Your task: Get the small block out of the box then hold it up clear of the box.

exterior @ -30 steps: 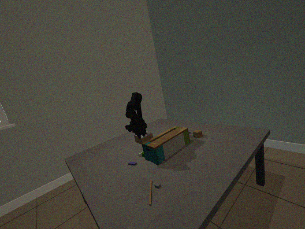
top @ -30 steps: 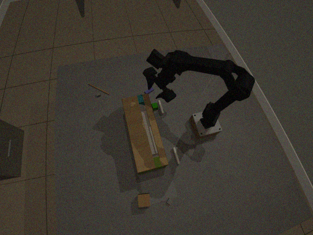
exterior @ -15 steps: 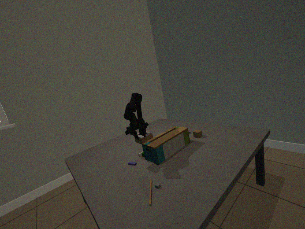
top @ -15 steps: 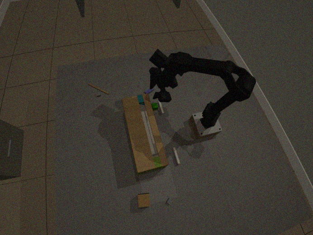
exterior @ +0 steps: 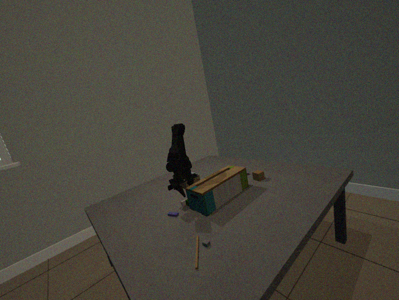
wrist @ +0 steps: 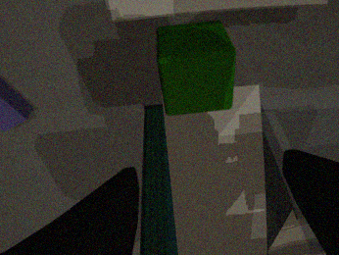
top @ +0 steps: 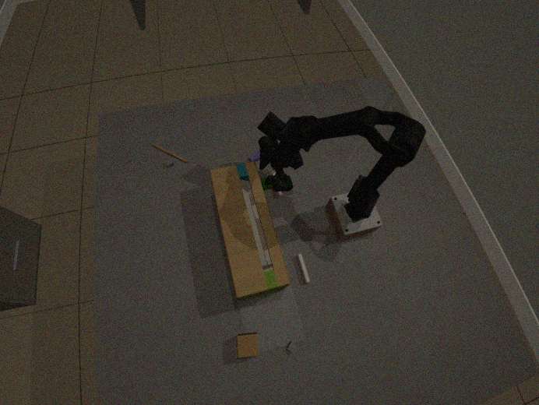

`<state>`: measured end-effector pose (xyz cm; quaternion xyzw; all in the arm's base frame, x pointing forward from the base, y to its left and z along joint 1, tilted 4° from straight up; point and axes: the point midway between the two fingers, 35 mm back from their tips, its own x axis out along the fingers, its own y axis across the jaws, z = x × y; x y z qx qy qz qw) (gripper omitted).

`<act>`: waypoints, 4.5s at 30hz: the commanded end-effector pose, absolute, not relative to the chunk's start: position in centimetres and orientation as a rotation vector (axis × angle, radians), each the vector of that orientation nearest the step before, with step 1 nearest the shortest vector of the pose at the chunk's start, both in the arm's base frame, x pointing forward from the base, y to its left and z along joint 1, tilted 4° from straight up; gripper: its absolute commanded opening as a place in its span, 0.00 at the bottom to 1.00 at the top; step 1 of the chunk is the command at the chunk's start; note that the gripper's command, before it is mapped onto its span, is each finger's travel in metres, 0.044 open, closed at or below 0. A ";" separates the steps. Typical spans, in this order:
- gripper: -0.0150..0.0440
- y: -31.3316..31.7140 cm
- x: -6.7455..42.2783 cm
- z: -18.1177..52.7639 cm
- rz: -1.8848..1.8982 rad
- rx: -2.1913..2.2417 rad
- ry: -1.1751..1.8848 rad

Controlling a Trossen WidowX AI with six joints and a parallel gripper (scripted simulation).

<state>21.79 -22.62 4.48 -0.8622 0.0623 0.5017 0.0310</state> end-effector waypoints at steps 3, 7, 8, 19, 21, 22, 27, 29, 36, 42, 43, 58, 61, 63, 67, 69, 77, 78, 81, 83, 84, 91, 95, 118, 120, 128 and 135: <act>0.74 -22.5 21.8 3.2 1.552 -2.639 0.191; 0.74 -22.6 21.9 2.6 1.552 -2.639 0.191; 0.74 -22.6 21.9 2.4 1.552 -2.639 0.191; 0.74 -22.7 22.1 0.7 1.551 -2.639 0.190; 0.74 -22.7 22.2 0.4 1.551 -2.639 0.190; 0.74 -22.7 22.2 0.2 1.551 -2.639 0.190; 0.74 -22.7 22.3 -0.6 1.551 -2.639 0.190; 0.74 -22.7 22.3 -0.9 1.551 -2.639 0.190; 0.65 -22.7 22.3 -1.4 1.551 -2.639 0.190; 0.41 -22.7 22.3 -1.4 1.551 -2.639 0.190; 0.40 -22.7 22.3 -1.4 1.551 -2.639 0.190; 0.25 -22.7 21.8 4.9 1.551 -2.646 0.186; 0.25 -22.6 21.8 5.0 1.550 -2.644 0.189; 0.25 -22.5 21.8 5.4 1.546 -2.631 0.217; 0.25 -21.8 21.6 6.8 1.526 -2.591 0.303; 0.25 -21.5 21.5 7.5 1.514 -2.571 0.345; 0.25 -20.1 20.9 10.1 1.450 -2.493 0.511; 0.25 -19.9 20.8 10.4 1.440 -2.483 0.531; 0.25 -19.4 20.5 11.3 1.408 -2.454 0.591; 0.25 -19.0 20.2 11.9 1.384 -2.435 0.630; 0.25 -18.8 20.1 12.1 1.372 -2.425 0.649; 0.25 -17.4 19.1 14.0 1.276 -2.358 0.777; 0.25 -16.9 18.7 14.6 1.239 -2.335 0.819; 0.25 -16.9 18.7 14.6 1.239 -2.335 0.819; 0.25 -16.9 18.7 14.6 1.239 -2.335 0.819; 0.25 -16.9 18.7 14.6 1.239 -2.335 0.819; 0.25 -16.9 18.7 14.6 1.239 -2.335 0.819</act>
